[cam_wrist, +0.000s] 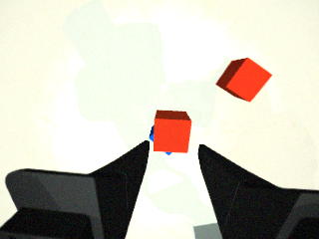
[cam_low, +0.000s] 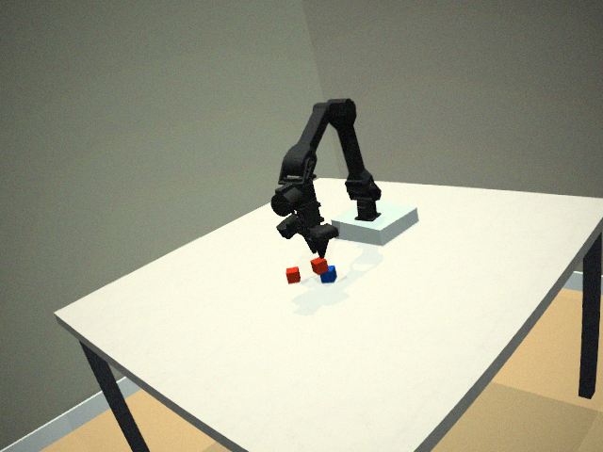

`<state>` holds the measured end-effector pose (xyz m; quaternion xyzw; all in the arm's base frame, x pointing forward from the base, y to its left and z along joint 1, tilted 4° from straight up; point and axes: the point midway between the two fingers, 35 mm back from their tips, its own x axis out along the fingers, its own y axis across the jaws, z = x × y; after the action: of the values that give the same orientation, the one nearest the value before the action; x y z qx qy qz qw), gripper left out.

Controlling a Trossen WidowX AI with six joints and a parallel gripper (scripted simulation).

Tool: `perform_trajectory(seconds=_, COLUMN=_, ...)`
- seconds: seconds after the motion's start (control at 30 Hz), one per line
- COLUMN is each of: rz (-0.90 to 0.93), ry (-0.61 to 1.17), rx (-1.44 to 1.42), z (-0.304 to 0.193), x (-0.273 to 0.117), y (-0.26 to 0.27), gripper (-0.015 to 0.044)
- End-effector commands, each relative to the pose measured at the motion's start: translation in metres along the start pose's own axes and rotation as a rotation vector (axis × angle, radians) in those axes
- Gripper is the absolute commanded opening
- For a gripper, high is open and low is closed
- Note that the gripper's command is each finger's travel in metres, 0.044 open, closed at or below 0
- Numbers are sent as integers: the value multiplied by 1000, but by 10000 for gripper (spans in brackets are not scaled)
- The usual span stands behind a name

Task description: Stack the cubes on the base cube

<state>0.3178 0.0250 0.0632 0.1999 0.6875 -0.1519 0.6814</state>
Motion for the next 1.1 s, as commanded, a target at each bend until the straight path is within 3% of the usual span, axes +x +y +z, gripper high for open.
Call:
perform_trajectory(seconds=0.0, rz=8, ry=-13, rx=-4, z=2, x=-8, y=1, gripper=205)
perform_trajectory(seconds=0.3, rz=8, ry=-13, rx=-4, z=2, x=-8, y=1, gripper=205)
perform_trajectory(seconds=0.33, rz=4, ry=-6, rx=7, z=2, x=-5, y=0, gripper=231)
perform_trajectory(seconds=0.4, rz=4, ry=-8, rx=62, z=10, x=-10, y=-8, gripper=265)
perform_trajectory(seconds=0.77, rz=7, ry=-15, rx=471, z=55, x=-48, y=-78, gripper=265)
perform_trajectory(seconds=0.93, rz=7, ry=-15, rx=471, z=55, x=-47, y=-78, gripper=265)
perform_trajectory(seconds=1.07, rz=7, ry=-15, rx=471, z=57, x=-17, y=-77, gripper=265)
